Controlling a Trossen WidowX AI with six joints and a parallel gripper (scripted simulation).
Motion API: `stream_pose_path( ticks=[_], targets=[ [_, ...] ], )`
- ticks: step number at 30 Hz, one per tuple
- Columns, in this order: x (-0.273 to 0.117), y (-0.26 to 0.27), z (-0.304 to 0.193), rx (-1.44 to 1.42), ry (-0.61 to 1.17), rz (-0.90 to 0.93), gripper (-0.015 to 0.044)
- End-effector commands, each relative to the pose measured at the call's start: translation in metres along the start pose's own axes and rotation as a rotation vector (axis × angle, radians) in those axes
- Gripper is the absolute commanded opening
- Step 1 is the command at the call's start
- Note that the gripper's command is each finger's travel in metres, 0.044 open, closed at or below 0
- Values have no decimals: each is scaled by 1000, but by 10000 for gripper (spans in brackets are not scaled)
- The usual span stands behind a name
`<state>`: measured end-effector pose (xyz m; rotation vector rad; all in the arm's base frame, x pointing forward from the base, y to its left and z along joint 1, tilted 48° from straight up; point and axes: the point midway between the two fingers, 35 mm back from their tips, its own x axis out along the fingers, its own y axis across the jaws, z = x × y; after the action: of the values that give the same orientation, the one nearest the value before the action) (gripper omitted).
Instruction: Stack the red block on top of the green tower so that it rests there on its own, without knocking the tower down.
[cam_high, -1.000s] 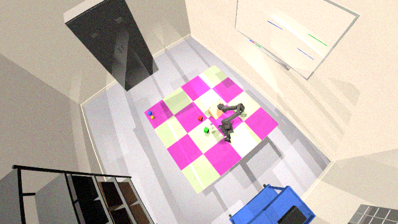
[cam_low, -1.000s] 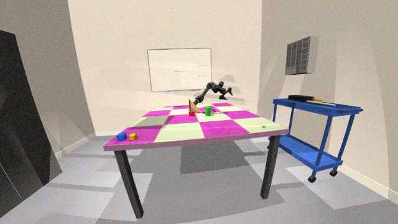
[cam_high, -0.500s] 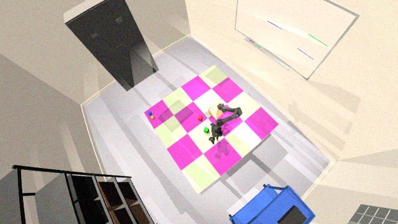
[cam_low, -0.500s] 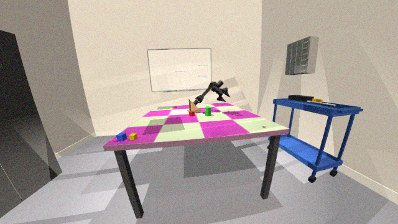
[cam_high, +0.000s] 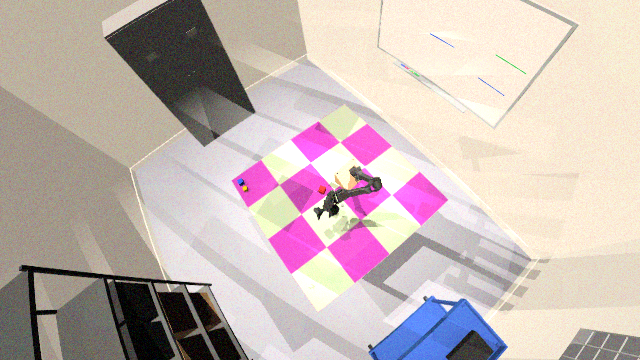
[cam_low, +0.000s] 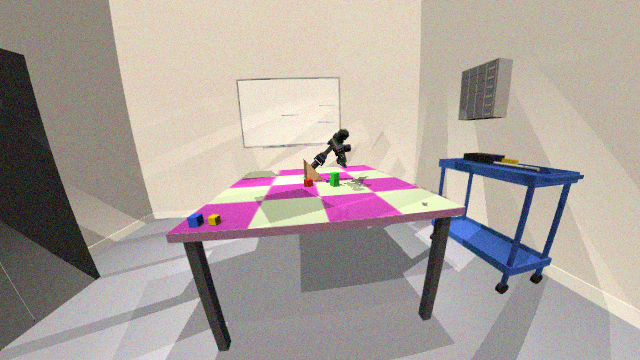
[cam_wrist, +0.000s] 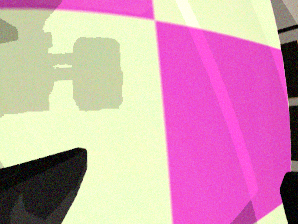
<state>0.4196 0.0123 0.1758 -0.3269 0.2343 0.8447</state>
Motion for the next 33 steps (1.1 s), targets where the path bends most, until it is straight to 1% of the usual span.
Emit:
stream_pose_path(
  ticks=[1, 10, 17, 24, 33],
  targets=[
    [-16, -12, -74, 196, 207, -1, 440],
    [-52, 6, -156, 478, 442, 78, 440],
    [-89, 38, -199, 708, 584, 212, 440],
    [-122, 69, -217, 896, 652, 377, 440],
    [-123, 69, -220, 900, 653, 381, 440]
  ],
)
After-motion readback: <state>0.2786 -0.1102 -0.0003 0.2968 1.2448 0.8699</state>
